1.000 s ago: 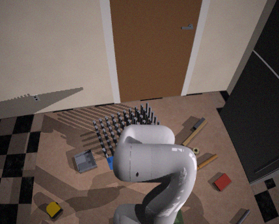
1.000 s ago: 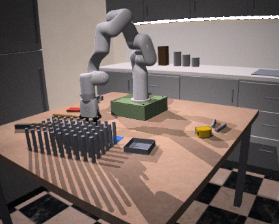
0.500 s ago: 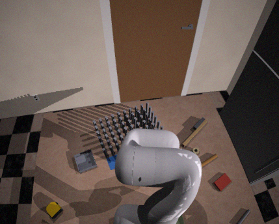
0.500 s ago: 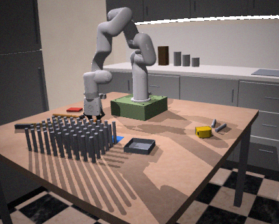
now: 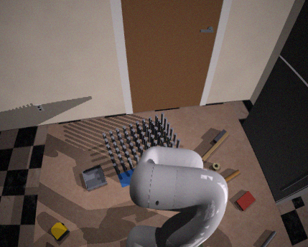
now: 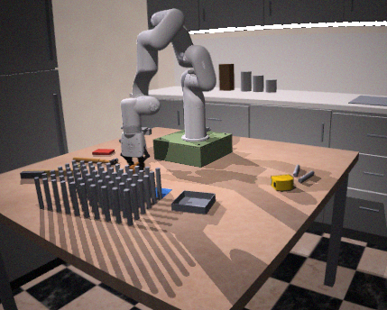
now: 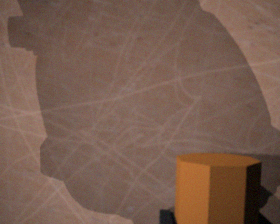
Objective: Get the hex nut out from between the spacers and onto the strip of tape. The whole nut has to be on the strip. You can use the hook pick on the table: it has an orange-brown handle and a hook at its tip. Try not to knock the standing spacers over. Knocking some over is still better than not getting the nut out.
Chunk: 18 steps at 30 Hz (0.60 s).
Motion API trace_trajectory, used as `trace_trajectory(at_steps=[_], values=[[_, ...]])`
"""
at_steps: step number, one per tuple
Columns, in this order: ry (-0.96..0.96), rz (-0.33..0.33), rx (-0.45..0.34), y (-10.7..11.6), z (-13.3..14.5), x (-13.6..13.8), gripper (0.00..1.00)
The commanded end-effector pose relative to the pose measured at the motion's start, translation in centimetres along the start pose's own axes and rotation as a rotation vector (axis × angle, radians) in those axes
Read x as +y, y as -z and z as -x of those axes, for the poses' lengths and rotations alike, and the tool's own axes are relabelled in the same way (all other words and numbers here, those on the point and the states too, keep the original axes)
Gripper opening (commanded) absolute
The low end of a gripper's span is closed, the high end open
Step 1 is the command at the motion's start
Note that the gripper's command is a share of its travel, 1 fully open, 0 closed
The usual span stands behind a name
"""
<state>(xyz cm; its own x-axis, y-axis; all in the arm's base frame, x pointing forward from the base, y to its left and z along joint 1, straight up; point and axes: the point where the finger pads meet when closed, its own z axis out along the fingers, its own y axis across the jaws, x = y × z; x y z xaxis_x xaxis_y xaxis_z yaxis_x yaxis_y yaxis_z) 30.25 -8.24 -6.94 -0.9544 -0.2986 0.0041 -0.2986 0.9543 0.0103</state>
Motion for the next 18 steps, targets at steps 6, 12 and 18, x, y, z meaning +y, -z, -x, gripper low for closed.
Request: trace_trajectory(at_steps=[6,12,18], values=[[0.000,0.001,-0.005,0.1,-1.4,-0.1,0.00],[0.000,0.001,-0.005,0.1,-1.7,-0.1,0.00],[0.000,0.001,-0.005,0.1,-2.1,-0.1,0.00]])
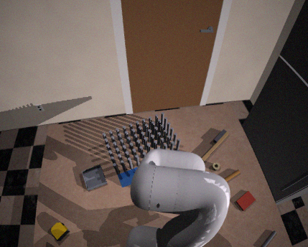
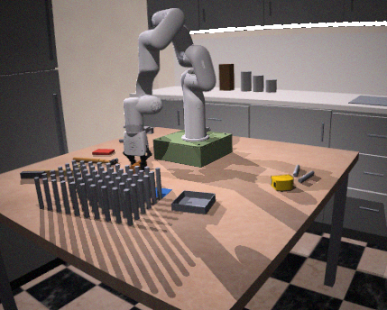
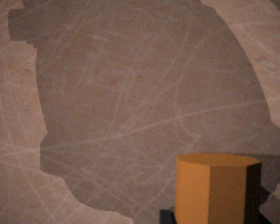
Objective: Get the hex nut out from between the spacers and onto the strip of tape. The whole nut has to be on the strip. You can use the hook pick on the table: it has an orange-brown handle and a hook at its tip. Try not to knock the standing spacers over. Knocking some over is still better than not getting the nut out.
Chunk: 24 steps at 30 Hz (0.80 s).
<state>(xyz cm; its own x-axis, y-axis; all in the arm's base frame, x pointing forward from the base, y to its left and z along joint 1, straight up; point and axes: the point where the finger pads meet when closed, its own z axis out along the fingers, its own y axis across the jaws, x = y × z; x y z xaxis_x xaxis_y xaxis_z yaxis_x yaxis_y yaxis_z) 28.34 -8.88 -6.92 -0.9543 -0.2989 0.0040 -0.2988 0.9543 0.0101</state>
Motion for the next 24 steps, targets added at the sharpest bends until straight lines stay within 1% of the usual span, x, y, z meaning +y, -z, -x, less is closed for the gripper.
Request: trace_trajectory(at_steps=[1,24], values=[[0.000,0.001,-0.005,0.06,-0.16,-0.07,0.00],[0.000,0.001,-0.005,0.06,-0.57,-0.08,0.00]])
